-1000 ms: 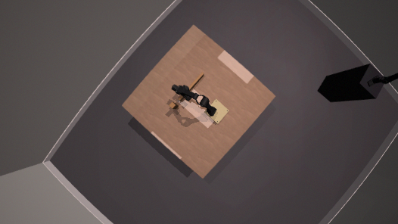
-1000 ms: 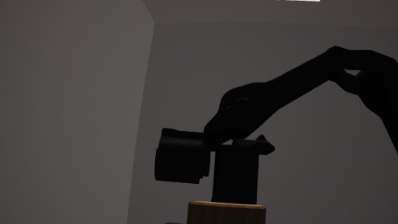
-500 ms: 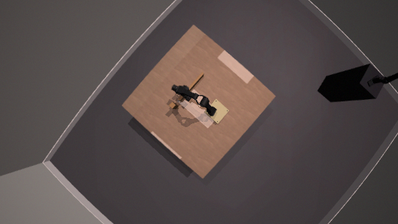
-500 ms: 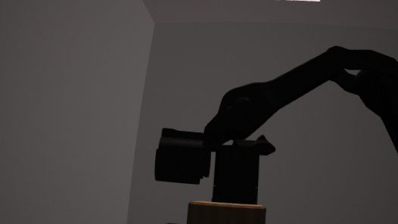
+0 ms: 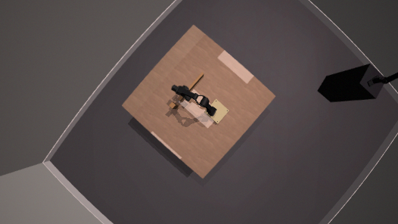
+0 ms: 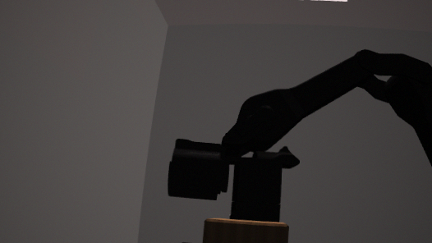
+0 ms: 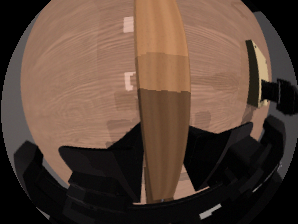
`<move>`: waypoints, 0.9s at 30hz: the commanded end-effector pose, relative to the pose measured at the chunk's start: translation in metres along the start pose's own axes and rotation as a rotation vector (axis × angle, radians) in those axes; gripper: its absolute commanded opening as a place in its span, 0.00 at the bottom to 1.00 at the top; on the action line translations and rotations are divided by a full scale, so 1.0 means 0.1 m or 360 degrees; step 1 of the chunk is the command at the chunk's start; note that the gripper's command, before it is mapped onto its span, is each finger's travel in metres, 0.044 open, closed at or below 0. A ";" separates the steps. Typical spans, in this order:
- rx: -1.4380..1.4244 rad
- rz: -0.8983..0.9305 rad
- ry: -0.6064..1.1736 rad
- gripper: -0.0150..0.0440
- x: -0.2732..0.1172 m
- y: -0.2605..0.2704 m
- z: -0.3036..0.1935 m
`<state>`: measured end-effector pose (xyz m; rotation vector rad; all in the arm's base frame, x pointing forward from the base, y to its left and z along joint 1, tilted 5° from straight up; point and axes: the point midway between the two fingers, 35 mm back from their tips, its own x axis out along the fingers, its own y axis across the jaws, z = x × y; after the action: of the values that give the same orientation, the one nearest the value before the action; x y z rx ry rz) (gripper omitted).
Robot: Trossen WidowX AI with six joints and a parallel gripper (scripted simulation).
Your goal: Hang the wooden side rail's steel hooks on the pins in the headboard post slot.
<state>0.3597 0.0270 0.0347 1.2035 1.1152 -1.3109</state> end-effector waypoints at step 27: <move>0.0006 0.0006 0.0009 0.25 -0.03 0.02 -0.04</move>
<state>0.3609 0.0295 0.0355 1.2060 1.1168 -1.3121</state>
